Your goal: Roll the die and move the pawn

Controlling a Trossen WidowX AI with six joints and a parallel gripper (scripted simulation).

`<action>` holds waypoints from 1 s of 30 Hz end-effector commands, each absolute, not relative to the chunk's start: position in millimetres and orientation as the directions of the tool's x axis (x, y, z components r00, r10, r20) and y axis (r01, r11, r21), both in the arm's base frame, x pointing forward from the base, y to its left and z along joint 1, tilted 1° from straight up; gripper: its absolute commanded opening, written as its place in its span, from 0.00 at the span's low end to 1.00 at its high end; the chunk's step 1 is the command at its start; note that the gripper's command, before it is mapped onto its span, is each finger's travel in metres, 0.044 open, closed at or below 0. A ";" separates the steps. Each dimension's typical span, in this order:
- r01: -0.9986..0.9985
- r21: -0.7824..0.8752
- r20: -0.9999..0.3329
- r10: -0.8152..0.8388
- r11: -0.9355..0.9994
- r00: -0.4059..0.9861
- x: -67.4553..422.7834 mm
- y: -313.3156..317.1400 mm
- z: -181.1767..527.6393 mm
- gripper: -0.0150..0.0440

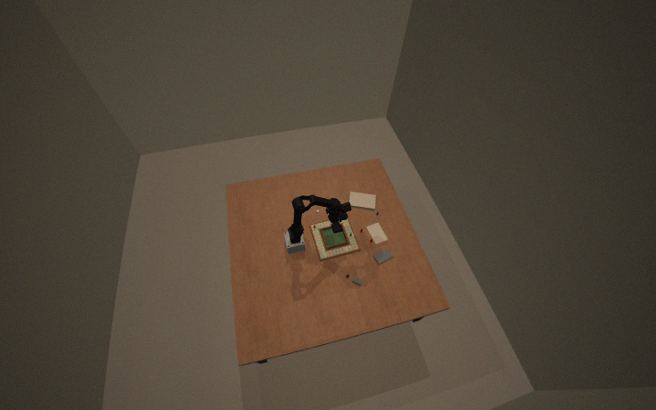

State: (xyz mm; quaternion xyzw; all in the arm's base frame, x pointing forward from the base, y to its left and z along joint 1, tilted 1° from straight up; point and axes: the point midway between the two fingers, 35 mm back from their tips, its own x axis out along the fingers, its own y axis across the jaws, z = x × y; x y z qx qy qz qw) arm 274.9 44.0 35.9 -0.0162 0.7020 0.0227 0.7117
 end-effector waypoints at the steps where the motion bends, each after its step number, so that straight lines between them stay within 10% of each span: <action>1: -0.042 0.003 -1.000 0.004 0.999 0.011 275.0 26.7 32.0 0.25; 9: -0.018 0.001 -0.999 0.001 1.000 0.033 275.3 5.0 27.1 0.25; 30: -0.018 0.000 -0.739 0.012 1.000 0.673 289.3 7.6 6.6 0.25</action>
